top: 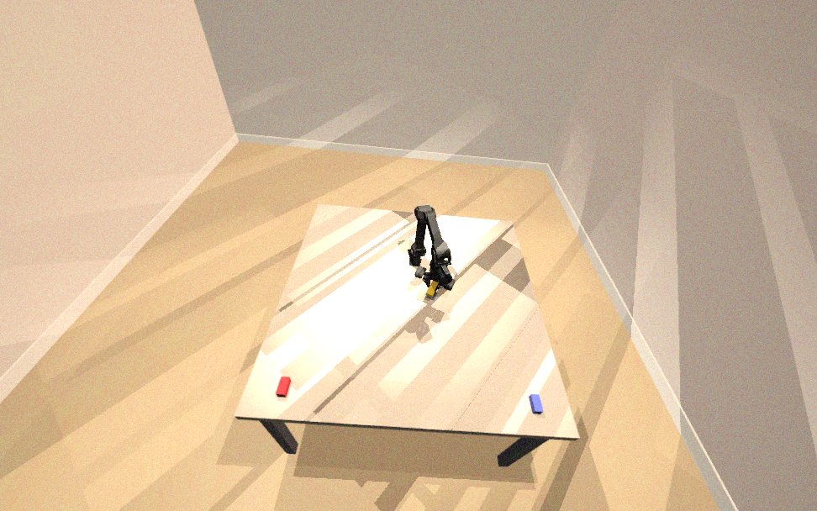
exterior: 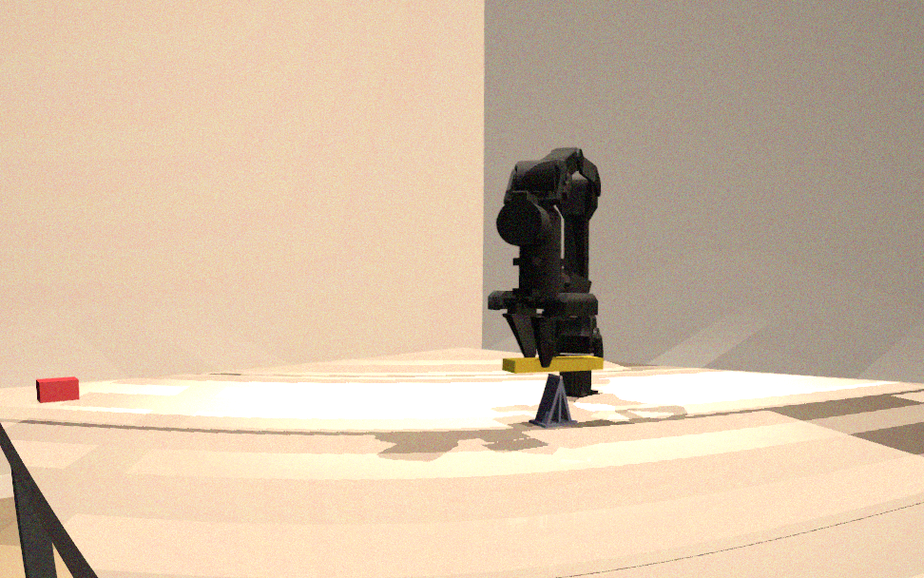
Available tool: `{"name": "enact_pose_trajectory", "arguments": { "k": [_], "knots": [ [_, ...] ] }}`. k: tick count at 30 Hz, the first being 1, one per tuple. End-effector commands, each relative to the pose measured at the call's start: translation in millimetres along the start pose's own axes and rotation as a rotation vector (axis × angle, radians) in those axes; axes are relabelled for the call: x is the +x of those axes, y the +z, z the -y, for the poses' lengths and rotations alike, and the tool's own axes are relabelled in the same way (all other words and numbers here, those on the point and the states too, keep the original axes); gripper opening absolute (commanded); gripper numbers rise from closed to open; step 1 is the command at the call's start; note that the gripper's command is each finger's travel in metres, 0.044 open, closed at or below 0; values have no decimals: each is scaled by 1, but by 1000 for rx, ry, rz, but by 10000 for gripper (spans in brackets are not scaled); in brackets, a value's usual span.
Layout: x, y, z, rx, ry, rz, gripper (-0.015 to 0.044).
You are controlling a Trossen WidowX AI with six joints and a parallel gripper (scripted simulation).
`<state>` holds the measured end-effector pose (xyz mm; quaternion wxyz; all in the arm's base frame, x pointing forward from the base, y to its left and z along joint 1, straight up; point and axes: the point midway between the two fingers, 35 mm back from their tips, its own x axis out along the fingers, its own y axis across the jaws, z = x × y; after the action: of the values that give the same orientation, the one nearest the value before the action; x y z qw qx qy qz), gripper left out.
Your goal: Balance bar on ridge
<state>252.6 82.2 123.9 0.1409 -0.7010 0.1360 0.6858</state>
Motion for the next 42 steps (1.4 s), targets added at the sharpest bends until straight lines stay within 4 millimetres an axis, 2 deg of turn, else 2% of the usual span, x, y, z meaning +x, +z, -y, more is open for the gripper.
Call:
{"name": "enact_pose_trajectory", "arguments": {
  "k": [1,42],
  "knots": [
    [1,1,1,6,-3,4,0],
    [4,1,1,6,-3,4,0]
  ]
}}
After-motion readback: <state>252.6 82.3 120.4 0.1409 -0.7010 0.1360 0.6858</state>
